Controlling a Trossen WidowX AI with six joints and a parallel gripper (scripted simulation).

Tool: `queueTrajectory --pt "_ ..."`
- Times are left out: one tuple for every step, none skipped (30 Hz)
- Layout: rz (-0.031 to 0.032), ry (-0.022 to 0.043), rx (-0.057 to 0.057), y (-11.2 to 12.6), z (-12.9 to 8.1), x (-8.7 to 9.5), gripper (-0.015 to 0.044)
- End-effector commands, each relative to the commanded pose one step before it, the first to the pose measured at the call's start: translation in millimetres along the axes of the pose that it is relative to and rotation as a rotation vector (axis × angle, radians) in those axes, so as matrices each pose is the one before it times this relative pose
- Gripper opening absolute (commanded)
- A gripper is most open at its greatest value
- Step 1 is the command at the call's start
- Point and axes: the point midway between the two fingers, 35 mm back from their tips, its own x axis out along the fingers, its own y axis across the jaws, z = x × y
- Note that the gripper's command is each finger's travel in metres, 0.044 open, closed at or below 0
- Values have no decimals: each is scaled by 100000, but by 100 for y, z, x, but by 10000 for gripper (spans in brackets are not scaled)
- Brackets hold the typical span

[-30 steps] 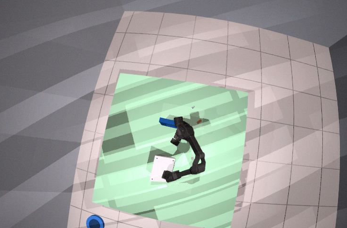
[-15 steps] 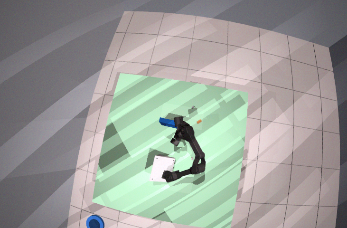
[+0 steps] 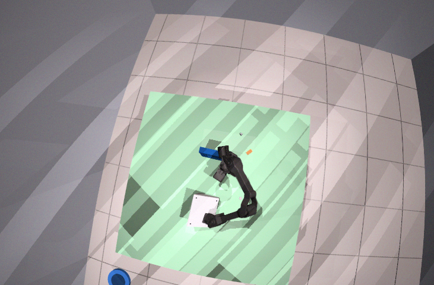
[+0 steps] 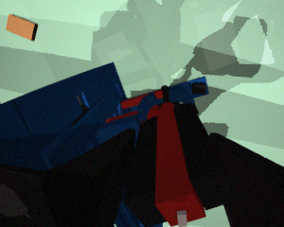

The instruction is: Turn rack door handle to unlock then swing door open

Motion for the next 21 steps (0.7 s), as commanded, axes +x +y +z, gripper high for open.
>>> queueTrajectory --pt "-41 42 539 3 -2 -3 295" --pt "0 0 -818 0 0 0 295" --pt "0 0 -2455 0 0 0 295" --pt "0 0 -4091 0 0 0 295" --pt "1 0 -4954 0 0 0 295" --pt "1 0 -4954 0 0 0 295" --pt "1 0 -4954 0 0 0 295" --pt "1 0 -4954 0 0 0 295" --pt "1 0 -4954 0 0 0 295" --pt "1 0 -4954 0 0 0 295" --pt "1 0 -4954 0 0 0 295" --pt "1 0 -4953 0 0 0 295" --pt "1 0 -4954 0 0 0 295" --pt "1 0 -4954 0 0 0 295" --pt "1 0 -4954 0 0 0 295" --pt "1 0 -4954 0 0 0 295" --pt "1 0 -4954 0 0 0 295" --pt "1 0 -4954 0 0 0 295" --pt "1 0 -4954 0 0 0 295" --pt "1 0 -4954 0 0 0 295" --pt "1 0 -4954 0 0 0 295"
